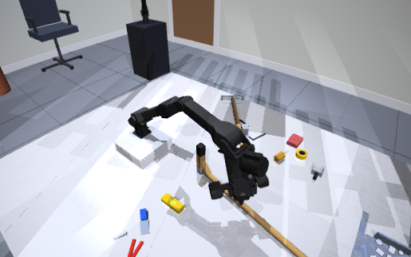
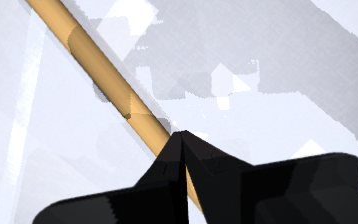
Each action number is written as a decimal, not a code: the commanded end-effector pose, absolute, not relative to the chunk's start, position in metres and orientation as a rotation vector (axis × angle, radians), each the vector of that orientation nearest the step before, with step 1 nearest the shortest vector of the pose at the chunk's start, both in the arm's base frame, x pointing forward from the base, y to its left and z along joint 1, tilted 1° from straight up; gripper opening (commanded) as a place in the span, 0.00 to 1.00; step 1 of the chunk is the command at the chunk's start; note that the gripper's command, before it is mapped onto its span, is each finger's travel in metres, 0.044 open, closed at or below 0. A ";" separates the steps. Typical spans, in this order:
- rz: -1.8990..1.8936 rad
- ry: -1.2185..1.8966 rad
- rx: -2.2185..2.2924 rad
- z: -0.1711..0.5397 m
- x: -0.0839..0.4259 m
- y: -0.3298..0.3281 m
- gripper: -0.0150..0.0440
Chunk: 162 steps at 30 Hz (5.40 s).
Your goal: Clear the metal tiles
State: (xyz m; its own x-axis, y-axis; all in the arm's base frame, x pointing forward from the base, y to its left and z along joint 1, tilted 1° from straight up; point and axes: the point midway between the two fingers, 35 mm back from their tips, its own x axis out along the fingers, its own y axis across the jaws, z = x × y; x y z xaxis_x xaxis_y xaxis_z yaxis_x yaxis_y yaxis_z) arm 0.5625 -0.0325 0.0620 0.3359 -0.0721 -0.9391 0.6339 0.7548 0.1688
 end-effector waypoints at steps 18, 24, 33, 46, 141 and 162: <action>-0.861 1.050 1.031 0.053 0.552 -0.039 0.25; -0.962 1.008 1.152 0.051 0.549 -0.040 0.25; -1.114 0.930 1.329 0.049 0.545 -0.042 0.25; -1.334 0.785 1.576 0.045 0.539 -0.045 0.25; -1.974 0.121 2.167 0.005 0.524 -0.054 0.25; -1.805 0.412 1.963 0.005 0.524 -0.049 0.25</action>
